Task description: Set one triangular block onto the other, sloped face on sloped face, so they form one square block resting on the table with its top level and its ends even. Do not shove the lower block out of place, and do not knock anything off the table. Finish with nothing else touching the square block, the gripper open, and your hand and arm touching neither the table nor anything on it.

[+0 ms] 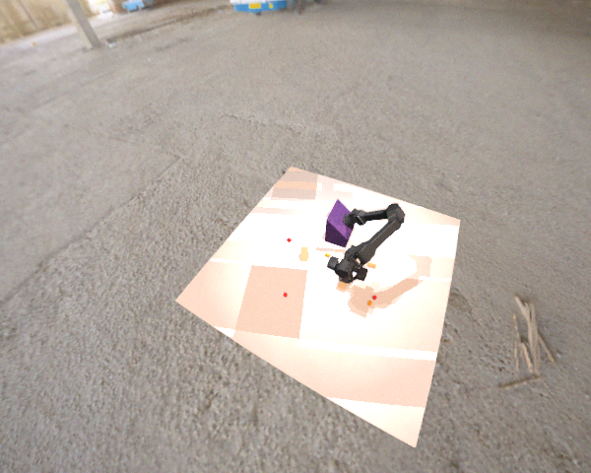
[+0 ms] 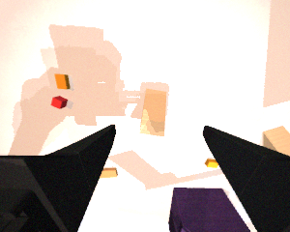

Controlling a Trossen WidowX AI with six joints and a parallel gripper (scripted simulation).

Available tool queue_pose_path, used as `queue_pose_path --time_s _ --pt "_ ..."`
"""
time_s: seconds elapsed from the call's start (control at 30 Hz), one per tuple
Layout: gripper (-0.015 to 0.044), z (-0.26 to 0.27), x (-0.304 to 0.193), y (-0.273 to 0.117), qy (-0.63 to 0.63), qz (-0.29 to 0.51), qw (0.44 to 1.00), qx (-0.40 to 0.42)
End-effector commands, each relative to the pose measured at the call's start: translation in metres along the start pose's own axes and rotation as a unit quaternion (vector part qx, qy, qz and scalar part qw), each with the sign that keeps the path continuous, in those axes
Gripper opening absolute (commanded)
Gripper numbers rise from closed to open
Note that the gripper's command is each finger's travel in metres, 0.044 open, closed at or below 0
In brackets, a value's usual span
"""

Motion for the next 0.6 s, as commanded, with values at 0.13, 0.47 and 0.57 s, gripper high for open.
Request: queue_pose_path --time_s 0.13,0.47,0.57 --pt "0.0440 -0.013 -0.013 0.000 0.080 0.024 0.997 0.000" --pt "0.0440 -0.012 -0.012 0.010 0.080 0.024 0.997 -0.001" --pt "0.0440 -0.011 -0.011 0.015 0.079 0.024 0.997 -0.001"
Point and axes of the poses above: the point midway between the two fingers, 35 mm back from their tips, its own y axis out along the fingers, its own z axis across the jaws, x = y × z, the point moved 6 cm from there along -y, back along the fingers, and after that the axes turned 3 degrees about y, right-handed, at the moved point
